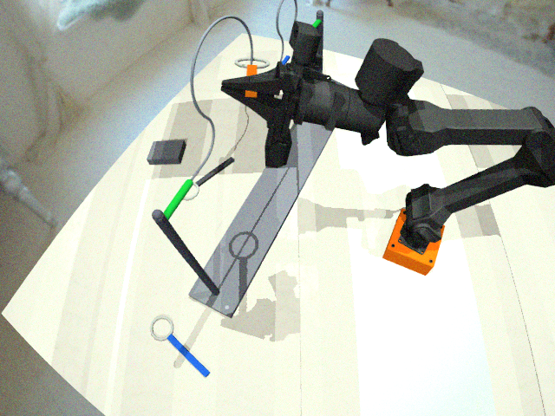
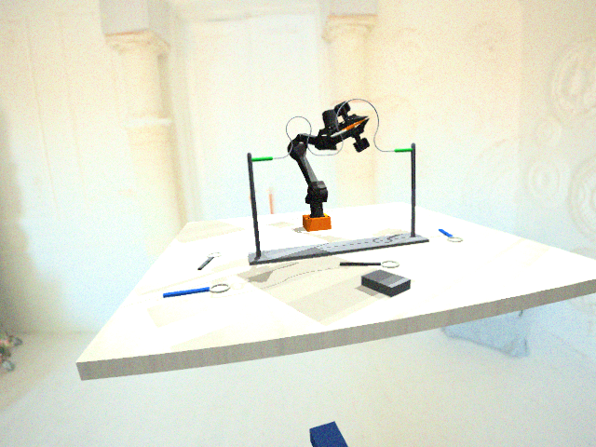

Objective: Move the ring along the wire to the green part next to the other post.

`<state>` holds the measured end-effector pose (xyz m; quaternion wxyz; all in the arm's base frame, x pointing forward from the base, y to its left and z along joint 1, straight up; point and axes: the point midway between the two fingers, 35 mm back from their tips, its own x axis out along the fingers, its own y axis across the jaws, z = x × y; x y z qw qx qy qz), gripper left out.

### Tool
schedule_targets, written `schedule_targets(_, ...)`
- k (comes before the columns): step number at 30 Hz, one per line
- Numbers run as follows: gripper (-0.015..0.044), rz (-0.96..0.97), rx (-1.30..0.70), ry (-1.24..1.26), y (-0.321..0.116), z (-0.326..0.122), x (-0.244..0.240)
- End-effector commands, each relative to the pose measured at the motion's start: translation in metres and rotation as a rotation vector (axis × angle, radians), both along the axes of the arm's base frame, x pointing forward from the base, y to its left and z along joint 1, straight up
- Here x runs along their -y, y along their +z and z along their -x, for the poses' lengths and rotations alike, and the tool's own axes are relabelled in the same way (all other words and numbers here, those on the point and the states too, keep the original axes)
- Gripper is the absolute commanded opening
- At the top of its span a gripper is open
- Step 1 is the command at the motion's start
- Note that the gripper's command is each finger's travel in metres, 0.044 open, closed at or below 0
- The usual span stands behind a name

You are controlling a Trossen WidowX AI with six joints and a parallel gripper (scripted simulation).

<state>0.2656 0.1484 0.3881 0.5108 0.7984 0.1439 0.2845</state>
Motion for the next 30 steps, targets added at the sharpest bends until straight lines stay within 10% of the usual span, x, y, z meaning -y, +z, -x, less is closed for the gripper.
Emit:
schedule_targets(1,-0.0150,0.025,0.013,0.002,0.0039,0.0009,0.0004)
schedule_targets(30,-0.0150,0.322,0.056,0.000,-0.0052,0.0009,-0.0012)
